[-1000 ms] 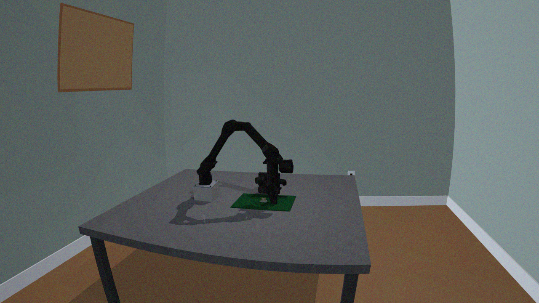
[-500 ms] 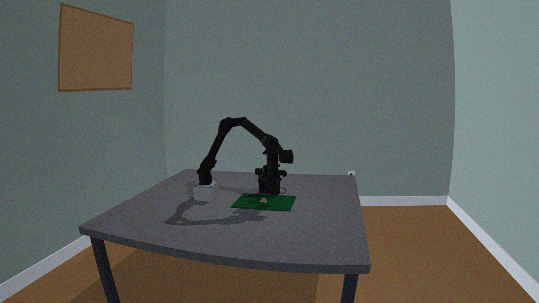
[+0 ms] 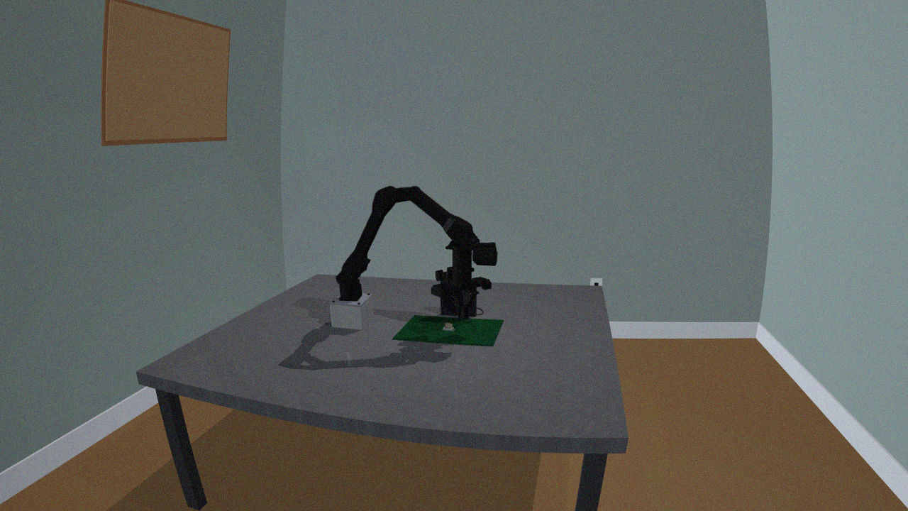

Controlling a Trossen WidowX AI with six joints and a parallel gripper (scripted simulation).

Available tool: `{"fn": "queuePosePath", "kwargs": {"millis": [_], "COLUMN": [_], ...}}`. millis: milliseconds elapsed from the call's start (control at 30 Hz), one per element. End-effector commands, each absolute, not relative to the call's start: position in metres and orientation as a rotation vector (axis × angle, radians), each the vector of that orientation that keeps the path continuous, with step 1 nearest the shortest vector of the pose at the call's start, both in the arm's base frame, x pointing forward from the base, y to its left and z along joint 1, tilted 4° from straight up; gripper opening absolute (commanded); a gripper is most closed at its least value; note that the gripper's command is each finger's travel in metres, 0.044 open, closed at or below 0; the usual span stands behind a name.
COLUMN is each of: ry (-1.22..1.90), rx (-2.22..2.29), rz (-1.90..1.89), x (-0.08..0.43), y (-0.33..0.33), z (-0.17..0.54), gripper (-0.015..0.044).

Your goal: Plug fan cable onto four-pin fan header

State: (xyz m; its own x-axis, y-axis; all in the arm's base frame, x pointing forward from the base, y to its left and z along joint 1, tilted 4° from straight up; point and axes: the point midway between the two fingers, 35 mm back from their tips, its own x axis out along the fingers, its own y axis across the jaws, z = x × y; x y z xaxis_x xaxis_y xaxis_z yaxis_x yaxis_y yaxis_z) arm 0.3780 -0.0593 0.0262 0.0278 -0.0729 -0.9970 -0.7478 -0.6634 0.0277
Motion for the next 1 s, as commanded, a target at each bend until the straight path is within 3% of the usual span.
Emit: {"fn": "queuePosePath", "kwargs": {"millis": [0, 967], "ry": [0.939, 1.396], "rx": [-1.693, -0.955], "rz": [1.566, 0.817], "x": [0.376, 0.358], "y": [-0.058, -0.048], "z": [0.028, 0.026], "gripper": [0.0000, 0.0000]}}
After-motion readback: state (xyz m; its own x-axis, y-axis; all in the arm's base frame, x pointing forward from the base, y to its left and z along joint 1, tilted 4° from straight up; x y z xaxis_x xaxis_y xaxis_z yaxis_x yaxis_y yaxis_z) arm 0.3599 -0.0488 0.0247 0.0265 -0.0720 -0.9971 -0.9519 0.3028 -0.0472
